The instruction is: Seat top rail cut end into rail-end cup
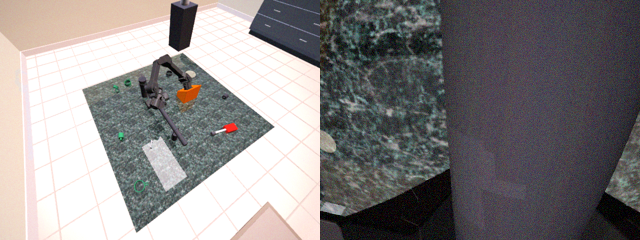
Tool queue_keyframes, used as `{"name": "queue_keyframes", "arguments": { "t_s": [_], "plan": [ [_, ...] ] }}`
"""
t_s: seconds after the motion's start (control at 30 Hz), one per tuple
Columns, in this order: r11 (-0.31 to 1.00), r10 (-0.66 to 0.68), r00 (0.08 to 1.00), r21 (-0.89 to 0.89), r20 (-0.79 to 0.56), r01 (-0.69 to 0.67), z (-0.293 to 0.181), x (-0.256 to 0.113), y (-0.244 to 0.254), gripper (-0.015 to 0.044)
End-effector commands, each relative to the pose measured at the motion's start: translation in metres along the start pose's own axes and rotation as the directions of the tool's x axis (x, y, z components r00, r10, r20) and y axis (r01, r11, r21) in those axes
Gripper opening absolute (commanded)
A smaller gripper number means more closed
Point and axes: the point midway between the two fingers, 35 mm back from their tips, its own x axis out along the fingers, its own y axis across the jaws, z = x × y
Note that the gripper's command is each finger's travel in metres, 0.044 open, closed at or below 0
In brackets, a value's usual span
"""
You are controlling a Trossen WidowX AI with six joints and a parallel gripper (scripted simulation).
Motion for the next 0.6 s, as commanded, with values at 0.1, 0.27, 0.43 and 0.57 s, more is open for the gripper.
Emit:
{"name": "queue_keyframes", "arguments": {
  "t_s": [0.1, 0.27, 0.43, 0.57],
  "plan": [
    [1.0, -0.006, 1.0, -0.002, -0.009, 0.006, -0.0025, -0.0018, -0.0011, 0.0],
    [1.0, -0.006, 1.0, -0.002, -0.009, 0.006, -0.0031, -0.002, -0.0012, 0.0],
    [1.0, -0.006, 1.0, -0.002, -0.01, 0.006, -0.0037, -0.0022, -0.0014, 0.0],
    [1.0, -0.006, 1.0, -0.002, -0.01, 0.006, -0.0042, -0.0023, -0.0015, 0.0]
  ]
}}
